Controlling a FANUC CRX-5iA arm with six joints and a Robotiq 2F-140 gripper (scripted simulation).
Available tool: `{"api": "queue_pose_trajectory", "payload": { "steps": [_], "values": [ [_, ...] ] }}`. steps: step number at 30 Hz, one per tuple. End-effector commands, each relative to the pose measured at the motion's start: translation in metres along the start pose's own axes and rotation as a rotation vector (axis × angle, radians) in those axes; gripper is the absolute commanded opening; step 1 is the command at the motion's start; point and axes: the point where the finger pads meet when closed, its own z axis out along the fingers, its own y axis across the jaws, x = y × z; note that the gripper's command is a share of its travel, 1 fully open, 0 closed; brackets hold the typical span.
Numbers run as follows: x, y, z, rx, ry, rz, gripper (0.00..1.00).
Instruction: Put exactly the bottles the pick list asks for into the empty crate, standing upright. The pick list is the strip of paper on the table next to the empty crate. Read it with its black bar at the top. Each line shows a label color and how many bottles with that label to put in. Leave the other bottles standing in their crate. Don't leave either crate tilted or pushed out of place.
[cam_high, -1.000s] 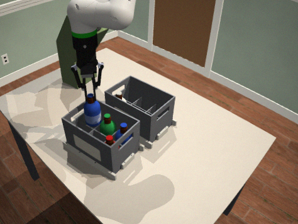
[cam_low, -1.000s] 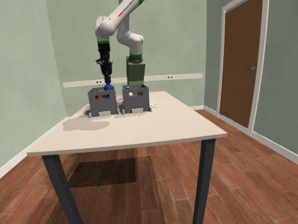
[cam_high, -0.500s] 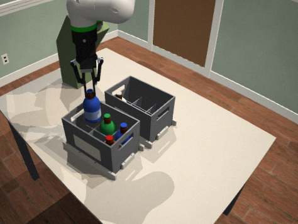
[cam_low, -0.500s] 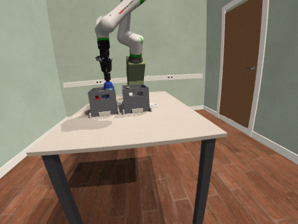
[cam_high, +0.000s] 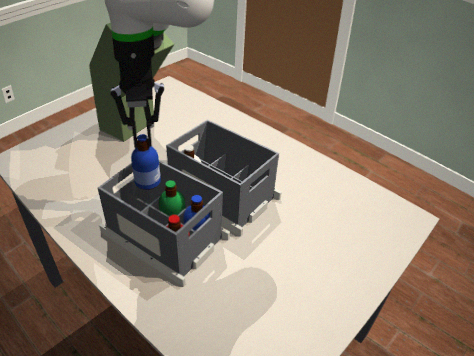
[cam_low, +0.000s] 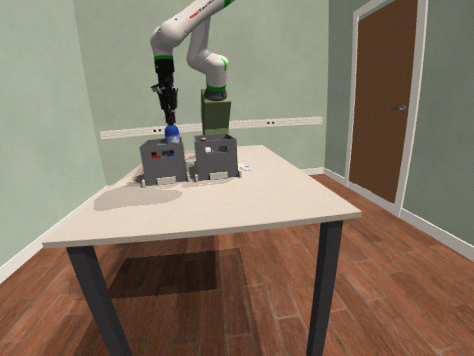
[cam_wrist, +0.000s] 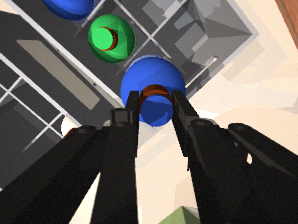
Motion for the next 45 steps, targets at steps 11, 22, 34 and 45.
{"api": "queue_pose_trajectory", "payload": {
  "steps": [11, 22, 34, 45],
  "values": [
    [0.000, 0.000, -0.021, -0.001, 0.001, 0.000, 0.10],
    [0.000, 0.000, -0.036, -0.001, 0.001, 0.000, 0.10],
    [0.000, 0.000, -0.056, -0.001, 0.001, 0.000, 0.10],
    [0.000, 0.000, -0.064, -0.001, 0.001, 0.000, 0.10]
  ]
}}
